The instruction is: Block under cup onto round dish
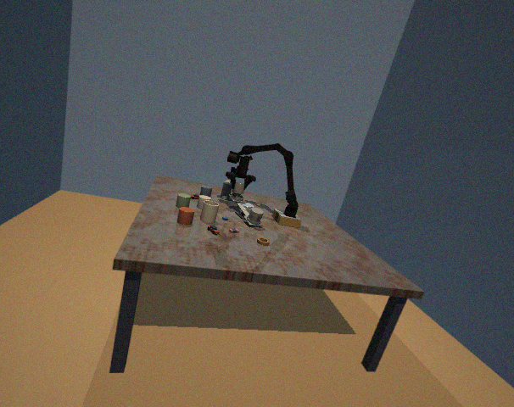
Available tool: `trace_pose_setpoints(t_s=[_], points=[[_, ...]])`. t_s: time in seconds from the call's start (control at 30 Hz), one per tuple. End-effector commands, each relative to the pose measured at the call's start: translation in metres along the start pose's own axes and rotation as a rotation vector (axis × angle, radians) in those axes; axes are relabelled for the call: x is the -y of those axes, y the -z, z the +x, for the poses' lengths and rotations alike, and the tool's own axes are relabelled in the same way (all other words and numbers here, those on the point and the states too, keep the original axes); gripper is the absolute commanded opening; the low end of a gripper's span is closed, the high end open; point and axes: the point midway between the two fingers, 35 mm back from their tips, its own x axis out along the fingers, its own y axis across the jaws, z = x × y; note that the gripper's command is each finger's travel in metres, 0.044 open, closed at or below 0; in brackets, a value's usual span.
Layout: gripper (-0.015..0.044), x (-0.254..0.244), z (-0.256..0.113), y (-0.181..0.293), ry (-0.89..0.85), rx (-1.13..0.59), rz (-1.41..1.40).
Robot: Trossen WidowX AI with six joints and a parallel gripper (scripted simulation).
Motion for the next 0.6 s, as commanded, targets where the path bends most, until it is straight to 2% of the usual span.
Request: trace_pose_setpoints(t_s=[0.0, 0.57], points=[[0.0000, 0.000, -0.012, -0.003, -0.010, 0.014, 0.009], [0.0000, 0.003, -0.034, -0.001, -0.010, 0.014, 0.009]])
